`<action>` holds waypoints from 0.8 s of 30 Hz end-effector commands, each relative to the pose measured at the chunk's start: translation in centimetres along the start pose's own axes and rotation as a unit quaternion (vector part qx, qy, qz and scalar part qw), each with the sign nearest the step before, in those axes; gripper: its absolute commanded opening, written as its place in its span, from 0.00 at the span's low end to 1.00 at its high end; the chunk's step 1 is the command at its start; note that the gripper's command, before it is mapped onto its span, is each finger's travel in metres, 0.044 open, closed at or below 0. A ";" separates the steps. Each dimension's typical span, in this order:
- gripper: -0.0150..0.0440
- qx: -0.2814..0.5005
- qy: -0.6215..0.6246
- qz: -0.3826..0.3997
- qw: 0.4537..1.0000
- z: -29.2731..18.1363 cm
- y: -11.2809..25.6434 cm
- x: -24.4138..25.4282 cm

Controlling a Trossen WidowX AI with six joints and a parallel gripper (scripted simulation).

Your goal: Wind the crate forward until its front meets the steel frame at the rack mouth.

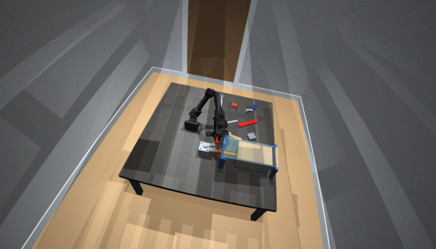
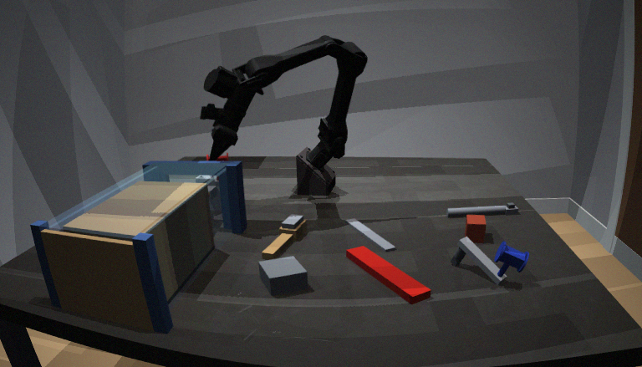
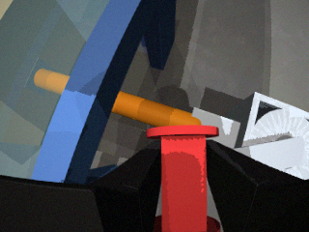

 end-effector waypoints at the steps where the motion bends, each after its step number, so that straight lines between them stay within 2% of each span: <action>1: 0.25 0.027 -0.006 -0.012 1.000 -1.4 -0.8 -0.6; 24: 0.25 0.028 -0.006 -0.013 1.000 -3.2 0.3 -2.0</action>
Point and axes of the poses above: the point midway between the two fingers, 35 mm back from their tips, its own y axis back along the fingers, its own x axis across the jaws, z = x × y, the point moved 10 cm from there along y, back along the fingers, and after that the axes turned 13 degrees about -y, right-handed, at the moved point
